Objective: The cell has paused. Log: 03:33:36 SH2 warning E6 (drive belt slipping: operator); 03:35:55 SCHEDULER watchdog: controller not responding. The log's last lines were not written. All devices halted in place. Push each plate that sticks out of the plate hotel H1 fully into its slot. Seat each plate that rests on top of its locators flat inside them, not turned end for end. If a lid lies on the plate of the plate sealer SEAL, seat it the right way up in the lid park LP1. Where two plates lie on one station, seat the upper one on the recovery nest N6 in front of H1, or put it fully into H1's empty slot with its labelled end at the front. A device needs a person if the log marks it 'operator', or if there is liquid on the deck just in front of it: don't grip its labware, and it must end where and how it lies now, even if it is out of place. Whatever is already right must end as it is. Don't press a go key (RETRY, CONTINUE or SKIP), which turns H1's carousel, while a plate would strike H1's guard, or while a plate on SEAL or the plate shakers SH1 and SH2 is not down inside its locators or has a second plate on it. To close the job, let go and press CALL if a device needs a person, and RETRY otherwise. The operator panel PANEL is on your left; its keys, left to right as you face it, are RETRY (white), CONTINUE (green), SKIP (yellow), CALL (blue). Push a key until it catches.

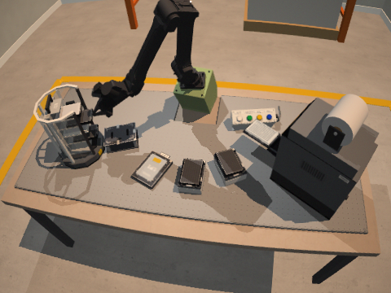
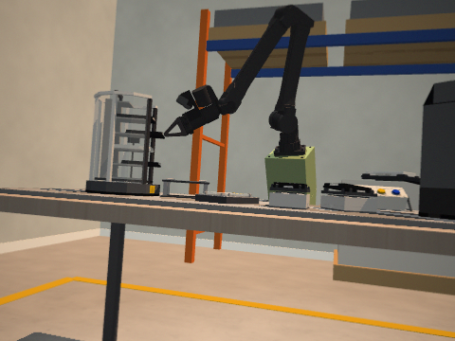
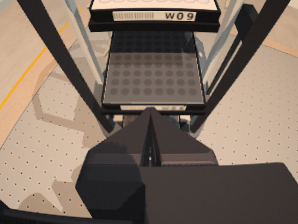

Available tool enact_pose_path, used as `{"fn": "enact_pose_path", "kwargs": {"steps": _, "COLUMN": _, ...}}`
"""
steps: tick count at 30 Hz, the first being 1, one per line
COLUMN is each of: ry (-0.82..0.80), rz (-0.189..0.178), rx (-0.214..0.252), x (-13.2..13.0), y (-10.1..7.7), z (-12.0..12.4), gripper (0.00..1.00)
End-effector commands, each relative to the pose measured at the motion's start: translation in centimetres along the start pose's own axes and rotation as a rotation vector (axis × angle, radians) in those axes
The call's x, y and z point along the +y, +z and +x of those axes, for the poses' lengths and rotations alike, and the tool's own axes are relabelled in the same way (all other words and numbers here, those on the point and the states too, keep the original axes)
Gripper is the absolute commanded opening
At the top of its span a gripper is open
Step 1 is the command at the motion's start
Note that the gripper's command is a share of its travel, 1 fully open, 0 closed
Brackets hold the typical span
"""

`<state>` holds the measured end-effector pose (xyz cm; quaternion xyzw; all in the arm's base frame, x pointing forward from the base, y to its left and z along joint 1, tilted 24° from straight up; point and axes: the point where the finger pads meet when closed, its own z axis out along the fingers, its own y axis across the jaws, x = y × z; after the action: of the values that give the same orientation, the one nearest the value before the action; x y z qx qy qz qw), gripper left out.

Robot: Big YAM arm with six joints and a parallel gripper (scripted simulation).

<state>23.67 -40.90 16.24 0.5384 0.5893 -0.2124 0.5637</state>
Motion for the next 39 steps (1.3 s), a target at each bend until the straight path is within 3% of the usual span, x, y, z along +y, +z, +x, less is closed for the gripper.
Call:
{"fn": "enact_pose_path", "kwargs": {"steps": 1, "ry": -0.006, "rz": 0.016, "rx": 0.024, "x": -0.7, "y": 0.3, "z": 0.7, "gripper": 0.0}}
{"fn": "enact_pose_path", "kwargs": {"steps": 12, "ry": -0.006, "rz": 0.016, "rx": 0.024, "x": -0.7, "y": 0.3, "z": 0.7, "gripper": 0.0}}
{"fn": "enact_pose_path", "kwargs": {"steps": 16, "ry": -0.005, "rz": 0.004, "rx": -0.007, "x": 0.0, "y": 1.1, "z": -1.2, "gripper": 0.0}}
{"fn": "enact_pose_path", "kwargs": {"steps": 19, "ry": -0.008, "rz": 0.003, "rx": 0.009, "x": 0.0, "y": 0.9, "z": -0.3, "gripper": 0.0}}
{"fn": "enact_pose_path", "kwargs": {"steps": 31, "ry": -0.004, "rz": 0.006, "rx": -0.008, "x": -0.1, "y": 1.7, "z": -1.5, "gripper": 0.0}}
{"fn": "enact_pose_path", "kwargs": {"steps": 35, "ry": -0.006, "rz": 0.002, "rx": -0.005, "x": 0.1, "y": 1.8, "z": -1.4, "gripper": 0.0}}
{"fn": "enact_pose_path", "kwargs": {"steps": 36, "ry": -0.008, "rz": 0.013, "rx": 0.023, "x": -0.6, "y": 1.2, "z": 0.1, "gripper": 0.0}}
{"fn": "enact_pose_path", "kwargs": {"steps": 39, "ry": -0.005, "rz": 0.007, "rx": -0.003, "x": -0.2, "y": 1.9, "z": -1.4, "gripper": 0.0}}
